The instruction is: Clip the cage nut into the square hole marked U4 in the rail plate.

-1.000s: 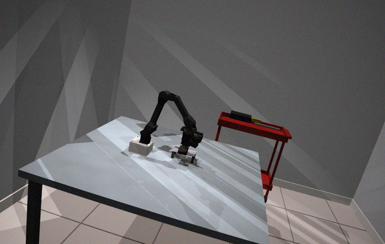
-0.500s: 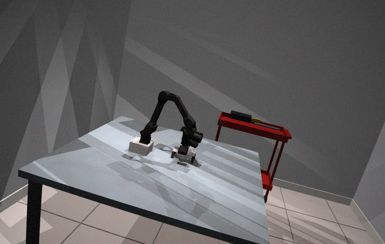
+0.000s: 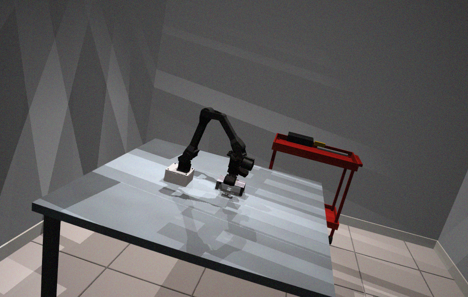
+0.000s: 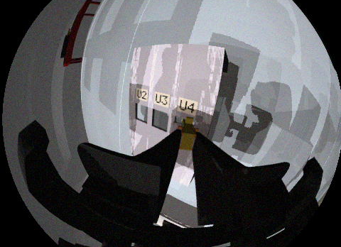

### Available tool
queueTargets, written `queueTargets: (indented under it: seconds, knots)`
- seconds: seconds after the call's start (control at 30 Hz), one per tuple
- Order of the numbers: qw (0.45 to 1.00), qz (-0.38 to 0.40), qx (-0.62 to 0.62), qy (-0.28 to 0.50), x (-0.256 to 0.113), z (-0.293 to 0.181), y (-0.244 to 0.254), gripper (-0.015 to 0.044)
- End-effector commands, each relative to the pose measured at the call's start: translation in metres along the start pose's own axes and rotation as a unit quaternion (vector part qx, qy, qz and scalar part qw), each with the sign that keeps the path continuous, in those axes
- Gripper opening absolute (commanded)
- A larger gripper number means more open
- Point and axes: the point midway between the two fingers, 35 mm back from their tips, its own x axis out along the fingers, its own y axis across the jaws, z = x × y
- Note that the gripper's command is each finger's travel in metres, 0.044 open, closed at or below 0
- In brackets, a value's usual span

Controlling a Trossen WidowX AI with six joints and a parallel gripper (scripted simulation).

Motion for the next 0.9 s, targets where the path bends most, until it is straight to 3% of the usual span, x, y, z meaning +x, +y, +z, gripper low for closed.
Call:
queueTargets:
  seconds: [0.0,0.87]
  knots:
    - [1.000,-0.009,0.001,-0.001,-0.0004,0.0002,0.0005,0.0033]
    - [0.999,-0.038,0.002,-0.001,-0.0002,0.0004,0.0033,0.0033]
